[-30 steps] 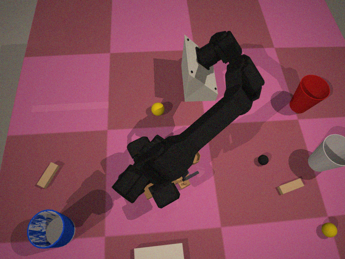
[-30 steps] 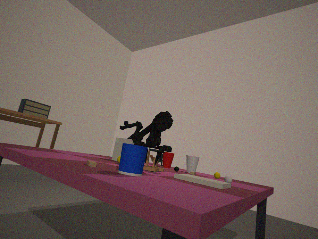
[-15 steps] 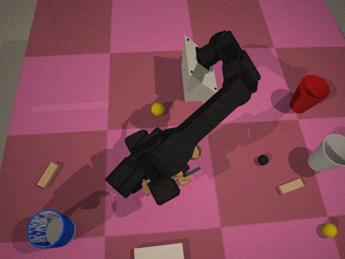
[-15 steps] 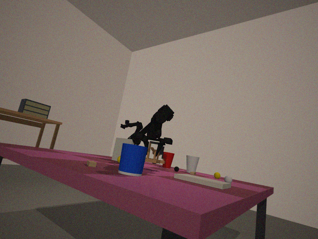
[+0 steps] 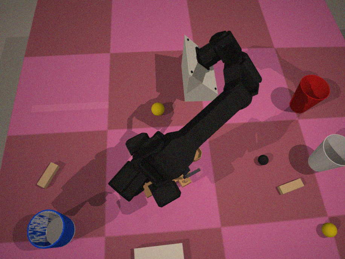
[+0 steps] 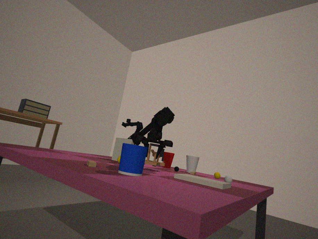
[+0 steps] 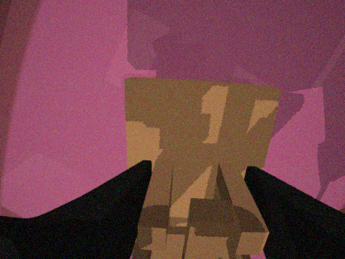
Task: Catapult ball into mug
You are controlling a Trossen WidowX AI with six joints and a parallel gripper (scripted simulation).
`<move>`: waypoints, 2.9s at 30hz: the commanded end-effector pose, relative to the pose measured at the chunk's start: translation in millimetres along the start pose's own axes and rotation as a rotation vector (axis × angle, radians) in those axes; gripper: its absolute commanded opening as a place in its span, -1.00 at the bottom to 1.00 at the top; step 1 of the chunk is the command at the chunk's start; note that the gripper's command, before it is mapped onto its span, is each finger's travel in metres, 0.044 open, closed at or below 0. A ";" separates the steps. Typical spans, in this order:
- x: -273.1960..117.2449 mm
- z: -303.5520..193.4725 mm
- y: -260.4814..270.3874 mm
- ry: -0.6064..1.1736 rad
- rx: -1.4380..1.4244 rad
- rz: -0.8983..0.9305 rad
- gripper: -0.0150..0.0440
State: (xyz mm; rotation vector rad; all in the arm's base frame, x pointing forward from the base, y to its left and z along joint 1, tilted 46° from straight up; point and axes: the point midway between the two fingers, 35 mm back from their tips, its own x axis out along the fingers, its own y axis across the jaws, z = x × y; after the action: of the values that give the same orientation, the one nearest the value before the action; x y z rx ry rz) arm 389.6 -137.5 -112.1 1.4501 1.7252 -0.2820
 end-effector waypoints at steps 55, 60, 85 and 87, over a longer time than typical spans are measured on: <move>-72.4 3.3 -1.5 -0.025 0.013 0.014 1.00; -114.2 0.3 -5.6 -0.084 0.017 0.034 1.00; -41.1 -199.0 115.6 -0.053 -0.706 -0.002 0.53; -34.8 -219.5 117.7 -0.046 -0.773 0.000 0.53</move>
State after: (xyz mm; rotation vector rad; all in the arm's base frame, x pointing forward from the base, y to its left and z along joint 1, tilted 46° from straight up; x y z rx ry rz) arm 405.4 -11.0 75.2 0.9262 1.5637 0.2419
